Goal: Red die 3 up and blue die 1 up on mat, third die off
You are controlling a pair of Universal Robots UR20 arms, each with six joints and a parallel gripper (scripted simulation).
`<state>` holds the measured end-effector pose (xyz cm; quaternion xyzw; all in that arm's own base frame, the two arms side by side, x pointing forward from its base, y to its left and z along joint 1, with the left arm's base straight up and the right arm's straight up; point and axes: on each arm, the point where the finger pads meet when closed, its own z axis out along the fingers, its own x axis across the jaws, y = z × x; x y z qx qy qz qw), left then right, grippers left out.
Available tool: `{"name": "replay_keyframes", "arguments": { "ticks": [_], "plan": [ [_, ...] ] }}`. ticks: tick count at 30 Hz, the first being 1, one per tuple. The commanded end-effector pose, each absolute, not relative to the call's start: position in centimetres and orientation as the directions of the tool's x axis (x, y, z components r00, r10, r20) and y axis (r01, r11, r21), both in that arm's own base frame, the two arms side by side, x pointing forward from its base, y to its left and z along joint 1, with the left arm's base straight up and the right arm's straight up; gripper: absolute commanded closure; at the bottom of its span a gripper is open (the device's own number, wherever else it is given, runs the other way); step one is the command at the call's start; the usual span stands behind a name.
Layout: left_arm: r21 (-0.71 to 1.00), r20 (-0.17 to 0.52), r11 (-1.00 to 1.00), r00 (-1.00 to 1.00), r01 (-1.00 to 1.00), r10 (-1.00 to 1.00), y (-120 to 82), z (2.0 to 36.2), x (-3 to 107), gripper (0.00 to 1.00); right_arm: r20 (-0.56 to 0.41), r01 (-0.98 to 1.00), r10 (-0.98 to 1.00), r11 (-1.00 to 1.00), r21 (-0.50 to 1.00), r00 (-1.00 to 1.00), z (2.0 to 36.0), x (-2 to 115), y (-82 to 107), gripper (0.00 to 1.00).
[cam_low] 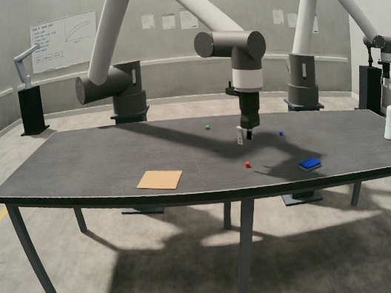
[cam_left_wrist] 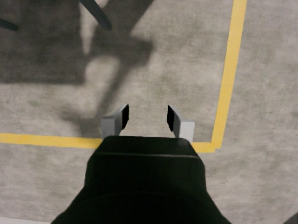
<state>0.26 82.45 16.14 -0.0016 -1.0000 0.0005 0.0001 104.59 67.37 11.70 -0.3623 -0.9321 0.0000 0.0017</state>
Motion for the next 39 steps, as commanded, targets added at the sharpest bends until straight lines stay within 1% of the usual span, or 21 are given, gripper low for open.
{"name": "replay_keyframes", "arguments": {
  "ticks": [1, 5, 7, 9, 22, 28, 29, 39],
  "plan": [
    [0.0, 0.0, 1.0, -1.0, 0.003, 0.003, 82.5, 16.2, 0.3, 0.0, 0.0, 0.792, 0.792, 0.61, 0.0, -0.61, 11.3, 104.6, 67.5, 0.0],
    [0.0, 0.0, 1.0, -1.0, 0.003, 0.003, 82.5, 16.2, 0.3, 0.0, 0.0, 0.852, 0.852, 0.523, 0.0, -0.523, 10.9, 104.7, 67.6, 0.0],
    [0.0, 0.0, 1.0, -1.0, 0.003, 0.003, 82.5, 16.2, 0.3, 0.0, 0.0, 0.852, 0.852, 0.523, 0.0, -0.523, 10.9, 104.7, 67.6, 0.0],
    [0.0, 0.0, 1.0, -1.0, 0.003, 0.003, 82.5, 16.2, 0.3, 0.0, 0.0, 0.899, 0.899, 0.437, 0.0, -0.437, 10.6, 104.7, 67.6, 0.0],
    [0.0, 0.0, 1.0, -1.0, 0.003, 0.003, 82.5, 16.2, 0.3, 0.0, 0.0, 0.991, 0.991, 0.135, 0.0, -0.135, 9.5, 105.0, 68.0, 0.0],
    [0.0, 0.0, 1.0, -1.0, 0.003, 0.003, 82.5, 16.2, 0.3, 0.0, 0.0, 0.994, 0.994, 0.105, 0.0, -0.105, 9.4, 105.1, 68.0, 0.0],
    [0.0, 0.0, 1.0, -1.0, 0.003, 0.003, 82.5, 16.2, 0.3, 0.0, 0.0, 0.994, 0.994, 0.105, 0.0, -0.105, 9.4, 105.1, 68.0, 0.36],
    [0.0, 0.0, 1.0, -1.0, 0.003, 0.003, 82.5, 16.2, 0.3, 0.0, 0.0, 0.994, 0.994, 0.105, 0.0, -0.105, 9.4, 105.1, 68.0, 0.36]
  ]
}}
